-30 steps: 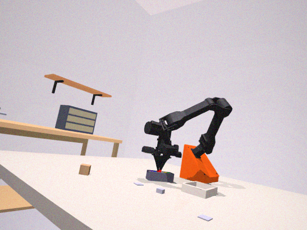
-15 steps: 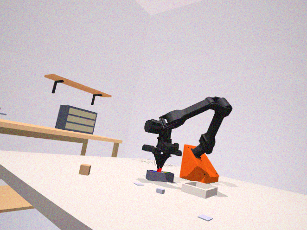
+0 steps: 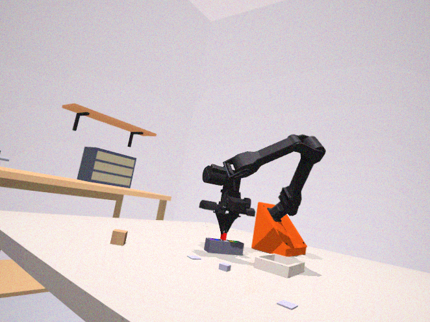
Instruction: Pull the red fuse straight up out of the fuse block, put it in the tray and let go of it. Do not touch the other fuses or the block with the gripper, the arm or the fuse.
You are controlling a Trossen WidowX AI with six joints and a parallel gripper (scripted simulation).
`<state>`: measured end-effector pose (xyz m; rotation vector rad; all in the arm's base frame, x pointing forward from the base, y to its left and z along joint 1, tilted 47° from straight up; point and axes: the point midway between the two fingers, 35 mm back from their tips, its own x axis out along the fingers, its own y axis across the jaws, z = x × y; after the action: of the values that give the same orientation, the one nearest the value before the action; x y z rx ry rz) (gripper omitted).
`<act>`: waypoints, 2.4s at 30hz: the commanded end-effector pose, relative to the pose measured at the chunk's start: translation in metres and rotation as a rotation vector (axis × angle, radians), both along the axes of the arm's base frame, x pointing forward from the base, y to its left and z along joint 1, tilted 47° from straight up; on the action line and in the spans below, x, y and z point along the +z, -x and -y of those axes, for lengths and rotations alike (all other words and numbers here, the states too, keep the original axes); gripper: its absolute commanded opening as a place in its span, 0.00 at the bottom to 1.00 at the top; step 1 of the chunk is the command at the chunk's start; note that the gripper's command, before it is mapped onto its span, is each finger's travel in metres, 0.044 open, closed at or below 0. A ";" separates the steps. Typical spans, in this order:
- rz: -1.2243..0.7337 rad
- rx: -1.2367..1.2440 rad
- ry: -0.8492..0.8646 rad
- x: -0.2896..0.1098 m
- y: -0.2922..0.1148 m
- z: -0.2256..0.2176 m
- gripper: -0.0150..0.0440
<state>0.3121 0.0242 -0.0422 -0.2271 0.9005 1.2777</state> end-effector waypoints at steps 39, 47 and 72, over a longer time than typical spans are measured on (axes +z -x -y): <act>0.002 0.004 0.004 0.024 0.001 0.026 0.25; 0.000 0.002 0.019 0.056 -0.006 -0.003 0.25; 0.001 0.004 -0.004 0.173 0.022 -0.115 0.25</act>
<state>0.2983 0.1276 0.1195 -0.2422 0.8948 1.2772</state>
